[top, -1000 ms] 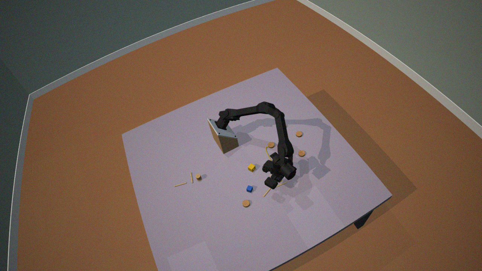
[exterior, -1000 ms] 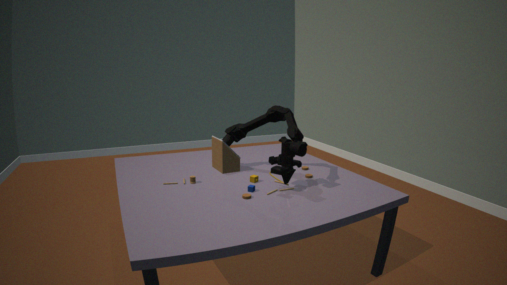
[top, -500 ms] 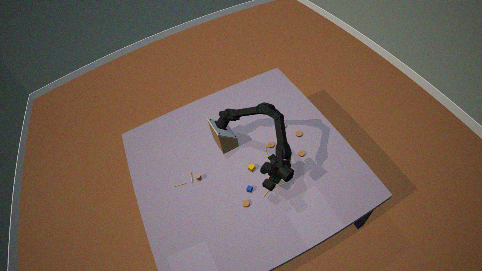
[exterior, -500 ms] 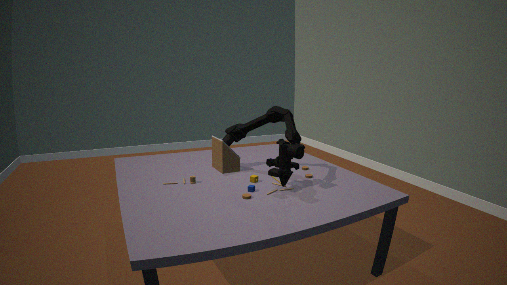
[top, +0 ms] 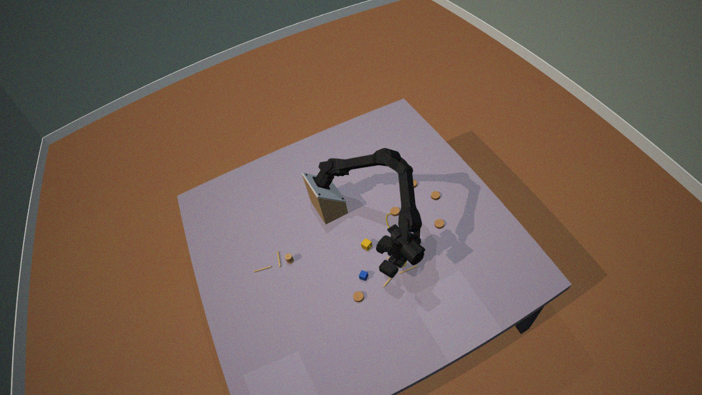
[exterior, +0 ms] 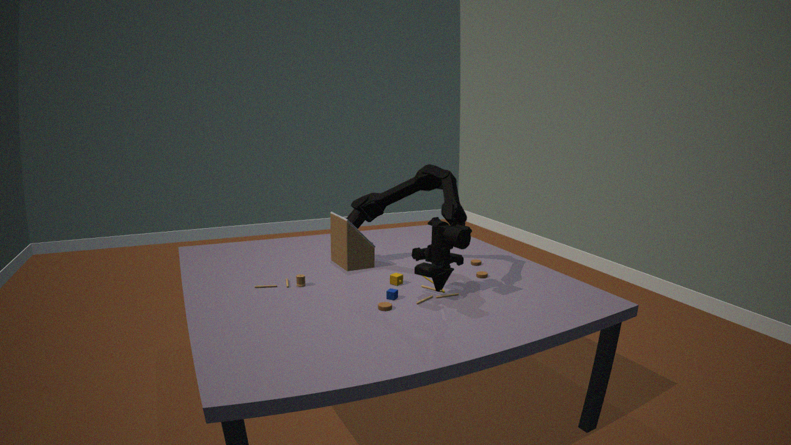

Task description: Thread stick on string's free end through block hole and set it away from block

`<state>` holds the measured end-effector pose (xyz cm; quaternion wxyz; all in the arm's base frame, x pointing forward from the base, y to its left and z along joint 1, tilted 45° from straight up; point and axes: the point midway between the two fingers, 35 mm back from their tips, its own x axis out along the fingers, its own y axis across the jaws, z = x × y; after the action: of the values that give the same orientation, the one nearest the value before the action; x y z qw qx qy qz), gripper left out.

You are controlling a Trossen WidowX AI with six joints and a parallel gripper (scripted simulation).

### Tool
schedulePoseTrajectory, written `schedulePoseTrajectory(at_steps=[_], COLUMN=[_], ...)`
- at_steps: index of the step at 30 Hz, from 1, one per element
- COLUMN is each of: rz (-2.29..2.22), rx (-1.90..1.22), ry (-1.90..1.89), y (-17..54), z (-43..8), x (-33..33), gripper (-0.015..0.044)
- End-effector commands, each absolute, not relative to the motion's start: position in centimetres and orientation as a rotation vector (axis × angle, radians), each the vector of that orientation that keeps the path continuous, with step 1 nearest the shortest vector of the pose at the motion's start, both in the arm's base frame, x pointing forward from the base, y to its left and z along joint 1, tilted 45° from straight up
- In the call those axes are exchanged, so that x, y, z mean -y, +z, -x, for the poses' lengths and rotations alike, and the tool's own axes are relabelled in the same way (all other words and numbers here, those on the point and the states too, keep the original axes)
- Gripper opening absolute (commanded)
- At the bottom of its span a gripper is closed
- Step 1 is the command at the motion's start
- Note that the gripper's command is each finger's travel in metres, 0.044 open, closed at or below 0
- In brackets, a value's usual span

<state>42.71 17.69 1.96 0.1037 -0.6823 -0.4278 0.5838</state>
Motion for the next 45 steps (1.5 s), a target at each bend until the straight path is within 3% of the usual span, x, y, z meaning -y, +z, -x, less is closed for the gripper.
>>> schedulePoseTrajectory(at_steps=[1, 45], rz=[2.015, 2.012], rx=[1.273, 1.272], ry=[1.714, 1.718], y=[2.0, 0.3], z=[-42.2, -37.6], x=[-17.5, -15.6], gripper=[0.0000, 0.0000])
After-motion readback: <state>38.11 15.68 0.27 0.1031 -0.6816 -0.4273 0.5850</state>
